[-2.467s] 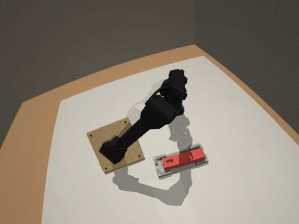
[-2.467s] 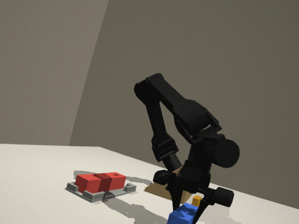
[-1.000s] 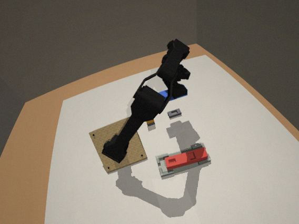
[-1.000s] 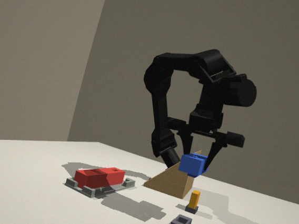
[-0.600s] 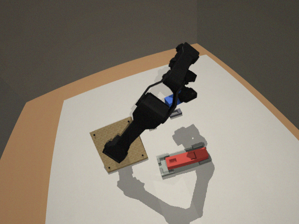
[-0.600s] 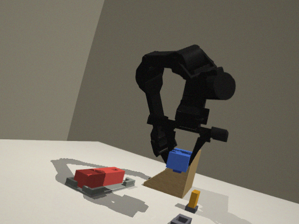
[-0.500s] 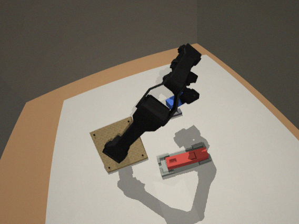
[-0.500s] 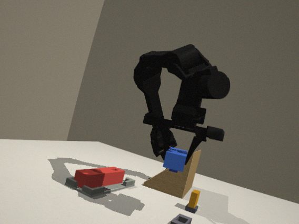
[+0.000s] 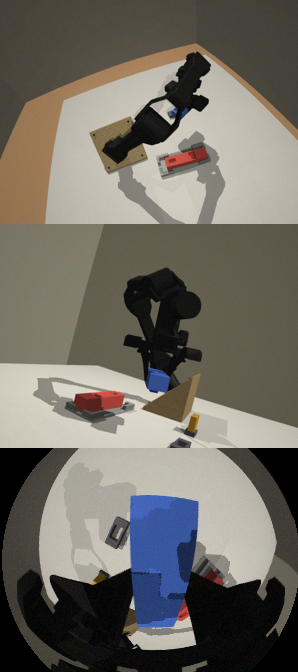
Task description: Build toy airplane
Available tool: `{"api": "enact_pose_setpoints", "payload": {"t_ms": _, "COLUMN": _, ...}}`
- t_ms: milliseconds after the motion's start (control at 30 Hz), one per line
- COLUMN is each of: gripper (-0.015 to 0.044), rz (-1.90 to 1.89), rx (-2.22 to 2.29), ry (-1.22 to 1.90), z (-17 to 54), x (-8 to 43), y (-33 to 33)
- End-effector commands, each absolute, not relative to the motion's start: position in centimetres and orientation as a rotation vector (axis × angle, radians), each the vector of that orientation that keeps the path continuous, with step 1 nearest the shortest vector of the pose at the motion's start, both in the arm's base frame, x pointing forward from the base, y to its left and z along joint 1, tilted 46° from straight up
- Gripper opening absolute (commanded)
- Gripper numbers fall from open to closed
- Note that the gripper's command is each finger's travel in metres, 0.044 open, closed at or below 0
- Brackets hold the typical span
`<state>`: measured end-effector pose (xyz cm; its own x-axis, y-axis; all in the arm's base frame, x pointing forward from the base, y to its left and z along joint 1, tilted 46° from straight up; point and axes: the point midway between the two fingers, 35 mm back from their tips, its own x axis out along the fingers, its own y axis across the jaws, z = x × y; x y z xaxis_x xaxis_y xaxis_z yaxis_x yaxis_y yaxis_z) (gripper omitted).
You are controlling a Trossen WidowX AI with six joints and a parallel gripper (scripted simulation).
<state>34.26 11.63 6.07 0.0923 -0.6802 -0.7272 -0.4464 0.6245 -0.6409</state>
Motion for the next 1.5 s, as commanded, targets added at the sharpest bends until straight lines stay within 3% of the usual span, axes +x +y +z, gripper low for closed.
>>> {"api": "enact_pose_setpoints", "payload": {"t_ms": 0, "gripper": 0.0, "rz": -0.176, "rx": -1.03, "ry": 1.552, "z": 6.8, "x": 34.3, "y": 10.6}}
{"api": "enact_pose_setpoints", "payload": {"t_ms": 1467, "gripper": 0.0, "rz": 0.412, "rx": -1.609, "ry": 1.659, "z": 14.3, "x": 31.5, "y": -1.2}}
